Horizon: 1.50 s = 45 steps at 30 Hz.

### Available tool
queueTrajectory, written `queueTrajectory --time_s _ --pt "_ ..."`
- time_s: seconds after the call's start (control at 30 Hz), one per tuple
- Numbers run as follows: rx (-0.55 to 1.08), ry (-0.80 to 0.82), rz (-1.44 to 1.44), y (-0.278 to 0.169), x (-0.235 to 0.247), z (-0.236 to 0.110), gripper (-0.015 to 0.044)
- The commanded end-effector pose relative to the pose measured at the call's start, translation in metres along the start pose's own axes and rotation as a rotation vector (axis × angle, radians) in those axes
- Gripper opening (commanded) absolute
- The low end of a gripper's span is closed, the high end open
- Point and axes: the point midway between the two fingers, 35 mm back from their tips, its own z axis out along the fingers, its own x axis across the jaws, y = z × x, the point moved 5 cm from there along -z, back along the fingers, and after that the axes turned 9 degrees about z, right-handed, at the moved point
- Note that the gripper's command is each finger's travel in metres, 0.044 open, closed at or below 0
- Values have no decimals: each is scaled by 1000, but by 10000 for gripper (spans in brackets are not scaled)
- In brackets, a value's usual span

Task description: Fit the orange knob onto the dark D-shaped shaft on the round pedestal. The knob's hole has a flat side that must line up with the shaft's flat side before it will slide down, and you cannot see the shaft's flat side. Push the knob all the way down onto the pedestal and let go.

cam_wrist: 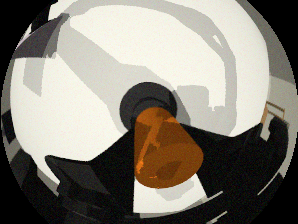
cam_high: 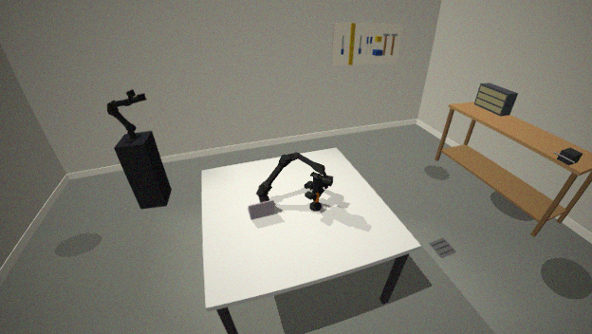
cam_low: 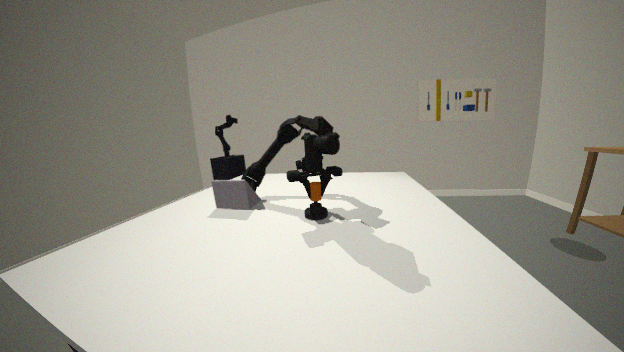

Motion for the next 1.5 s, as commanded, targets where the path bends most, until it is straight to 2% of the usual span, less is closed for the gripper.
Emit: queueTrajectory --time_s 0.0,0.83,1.0,1.47 --pt "3 -4 -8 0 1 0 0" --pt "3 -4 17 1 1 -1 0" --pt "2 -5 236 0 0 -2 0" --pt "0 -6 1214 0 3 0 0"
